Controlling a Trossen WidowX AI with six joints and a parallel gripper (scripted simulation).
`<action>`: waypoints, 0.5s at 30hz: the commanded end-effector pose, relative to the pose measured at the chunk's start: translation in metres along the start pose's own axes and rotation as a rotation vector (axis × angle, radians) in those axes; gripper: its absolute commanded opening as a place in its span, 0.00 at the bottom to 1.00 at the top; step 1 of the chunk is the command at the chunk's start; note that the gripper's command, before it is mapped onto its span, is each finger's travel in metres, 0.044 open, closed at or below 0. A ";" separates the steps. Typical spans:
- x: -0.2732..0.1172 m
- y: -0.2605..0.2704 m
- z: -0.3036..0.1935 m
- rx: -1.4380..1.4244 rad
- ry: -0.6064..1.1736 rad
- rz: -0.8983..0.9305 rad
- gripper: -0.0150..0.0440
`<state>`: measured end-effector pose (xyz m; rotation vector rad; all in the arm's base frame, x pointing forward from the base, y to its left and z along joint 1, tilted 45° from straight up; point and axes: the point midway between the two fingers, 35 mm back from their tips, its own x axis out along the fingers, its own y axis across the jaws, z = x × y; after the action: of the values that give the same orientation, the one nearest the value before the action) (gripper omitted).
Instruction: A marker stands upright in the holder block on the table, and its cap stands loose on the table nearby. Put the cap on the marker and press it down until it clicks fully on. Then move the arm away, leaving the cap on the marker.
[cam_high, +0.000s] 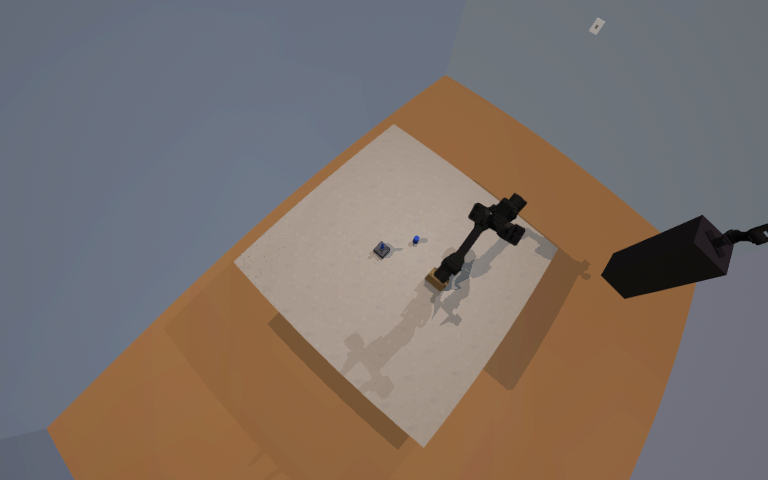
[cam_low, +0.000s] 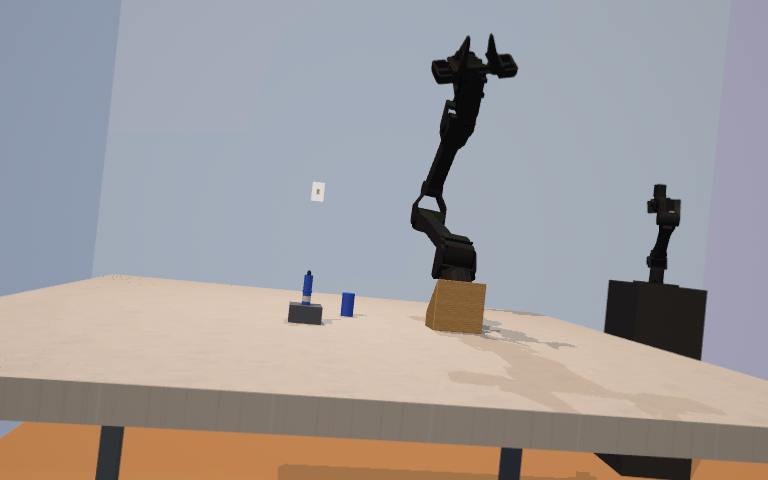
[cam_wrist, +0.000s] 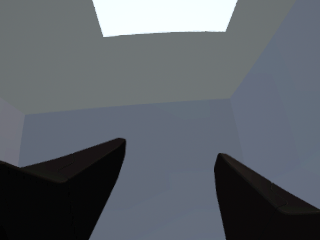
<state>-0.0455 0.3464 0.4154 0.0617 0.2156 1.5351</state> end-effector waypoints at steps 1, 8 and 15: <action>0.019 -0.062 -0.043 0.078 0.150 -0.230 0.66; 0.013 -0.164 -0.109 0.226 0.356 -0.616 0.66; -0.036 -0.253 -0.170 0.397 0.531 -1.028 0.66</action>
<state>0.1391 0.3177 0.2413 -0.1171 0.7412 0.6626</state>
